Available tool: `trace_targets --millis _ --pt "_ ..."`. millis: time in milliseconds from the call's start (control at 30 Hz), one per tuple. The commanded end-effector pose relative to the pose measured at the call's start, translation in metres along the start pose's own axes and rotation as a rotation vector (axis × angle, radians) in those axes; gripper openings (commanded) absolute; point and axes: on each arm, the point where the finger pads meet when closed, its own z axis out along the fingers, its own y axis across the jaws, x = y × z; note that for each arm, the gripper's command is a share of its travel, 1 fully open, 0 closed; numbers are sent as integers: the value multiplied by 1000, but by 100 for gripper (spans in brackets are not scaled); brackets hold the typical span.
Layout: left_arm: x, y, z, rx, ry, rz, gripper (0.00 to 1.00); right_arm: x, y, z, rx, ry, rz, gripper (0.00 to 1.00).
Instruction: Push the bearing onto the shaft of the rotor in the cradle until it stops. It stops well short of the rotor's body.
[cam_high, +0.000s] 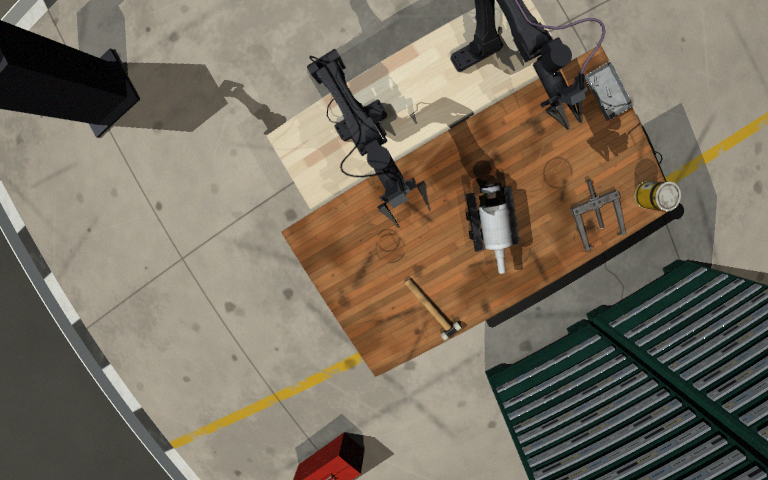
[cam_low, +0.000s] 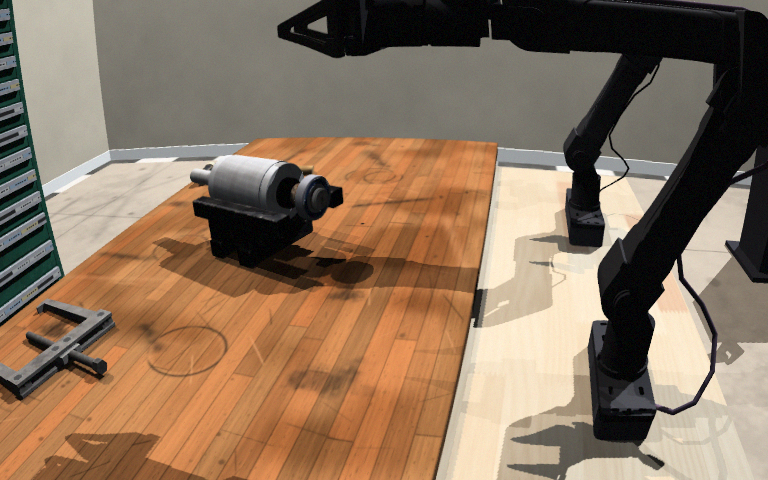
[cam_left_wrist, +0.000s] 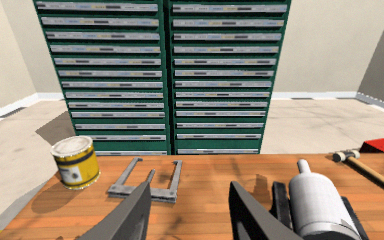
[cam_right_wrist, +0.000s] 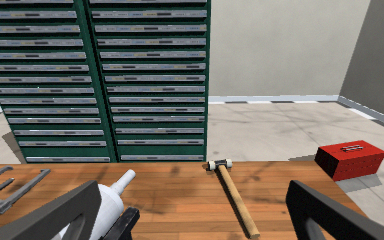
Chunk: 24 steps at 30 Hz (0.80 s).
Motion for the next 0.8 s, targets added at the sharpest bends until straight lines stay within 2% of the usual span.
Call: trace_targets --millis 0,233,533,767 --pt "-32 10 -20 -10 -51 12 44 7 5 2 -19 13 5 100" --pt "-51 10 -24 -16 -116 10 44 -30 -1 -10 -4 -79 3 100" --pt "-39 5 -9 -11 -87 0 44 -38 1 -14 -9 -94 3 100" --pt "-25 4 -14 -10 -59 -8 44 -38 3 -15 -15 -88 3 100"
